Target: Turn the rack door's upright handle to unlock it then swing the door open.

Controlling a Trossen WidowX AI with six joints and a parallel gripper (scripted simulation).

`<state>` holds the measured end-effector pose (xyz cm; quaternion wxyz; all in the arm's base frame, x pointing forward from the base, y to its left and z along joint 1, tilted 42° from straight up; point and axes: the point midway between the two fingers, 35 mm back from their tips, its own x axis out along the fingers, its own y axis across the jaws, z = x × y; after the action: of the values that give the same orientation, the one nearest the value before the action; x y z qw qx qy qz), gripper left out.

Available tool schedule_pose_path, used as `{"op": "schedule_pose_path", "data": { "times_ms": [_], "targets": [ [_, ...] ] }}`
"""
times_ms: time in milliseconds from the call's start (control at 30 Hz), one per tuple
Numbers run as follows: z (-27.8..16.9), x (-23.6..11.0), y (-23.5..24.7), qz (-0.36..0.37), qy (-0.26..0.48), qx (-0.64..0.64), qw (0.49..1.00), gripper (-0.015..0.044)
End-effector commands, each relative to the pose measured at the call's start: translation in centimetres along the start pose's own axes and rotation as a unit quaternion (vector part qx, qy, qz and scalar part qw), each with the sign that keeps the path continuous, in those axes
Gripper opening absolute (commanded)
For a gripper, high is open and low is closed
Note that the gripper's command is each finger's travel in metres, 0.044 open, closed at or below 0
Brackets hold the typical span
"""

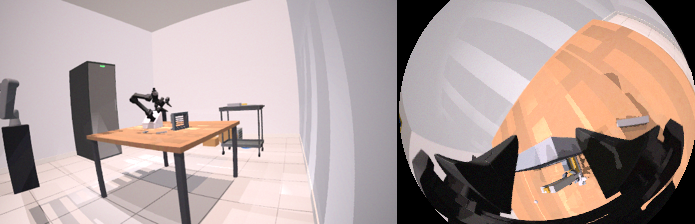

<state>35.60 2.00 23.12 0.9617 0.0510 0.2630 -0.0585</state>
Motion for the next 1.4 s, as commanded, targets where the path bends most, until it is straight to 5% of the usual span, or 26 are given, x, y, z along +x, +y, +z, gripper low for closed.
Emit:
{"op": "schedule_pose_path", "data": {
  "times_ms": [0, 700, 1367],
  "targets": [
    [-1.2, 0.9, 0.8, -0.018, 0.051, -0.001, 0.999, 0.0284],
    [-7.4, 2.4, 3.2, -0.154, 0.269, -0.074, 0.948, 0.0284],
    [-9.8, 0.9, 5.0, -0.3, 0.364, -0.22, 0.854, 0.0284]
  ]
}}
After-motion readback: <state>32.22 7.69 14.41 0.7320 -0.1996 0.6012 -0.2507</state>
